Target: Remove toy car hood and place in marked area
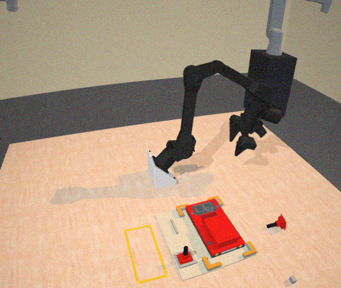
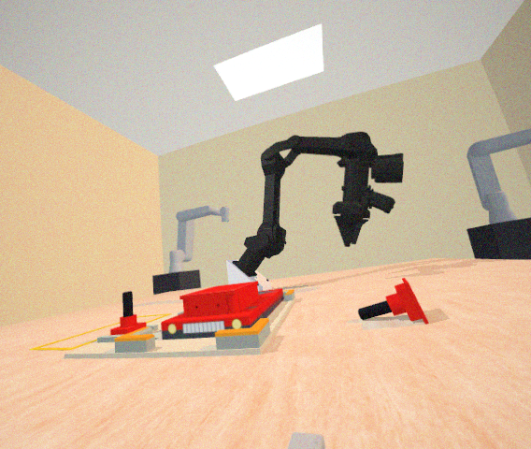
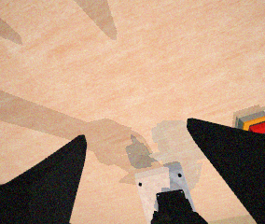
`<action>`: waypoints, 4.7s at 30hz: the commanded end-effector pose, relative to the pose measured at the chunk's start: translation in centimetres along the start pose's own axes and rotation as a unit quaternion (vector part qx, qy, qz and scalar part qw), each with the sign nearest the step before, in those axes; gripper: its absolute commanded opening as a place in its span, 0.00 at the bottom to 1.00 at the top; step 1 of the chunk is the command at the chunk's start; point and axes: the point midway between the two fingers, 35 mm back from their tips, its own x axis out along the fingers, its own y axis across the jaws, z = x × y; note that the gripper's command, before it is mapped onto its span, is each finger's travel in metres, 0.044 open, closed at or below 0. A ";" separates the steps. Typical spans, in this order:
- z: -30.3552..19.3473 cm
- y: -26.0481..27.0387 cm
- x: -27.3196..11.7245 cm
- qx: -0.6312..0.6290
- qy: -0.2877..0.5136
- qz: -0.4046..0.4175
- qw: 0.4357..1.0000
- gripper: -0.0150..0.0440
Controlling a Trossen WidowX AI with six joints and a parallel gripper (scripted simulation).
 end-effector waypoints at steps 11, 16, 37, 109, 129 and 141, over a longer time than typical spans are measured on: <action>2.4 -7.5 1.6 0.169 0.014 -0.021 0.985 1.00; 2.5 -11.4 2.1 0.232 0.020 -0.026 0.972 1.00; -4.2 -28.1 1.2 0.472 -0.039 0.008 0.881 1.00; -11.7 -35.4 2.6 0.586 -0.131 0.042 0.798 1.00; -11.4 -35.5 3.8 0.586 -0.131 0.043 0.798 1.00; -11.2 -35.5 4.4 0.586 -0.132 0.043 0.798 1.00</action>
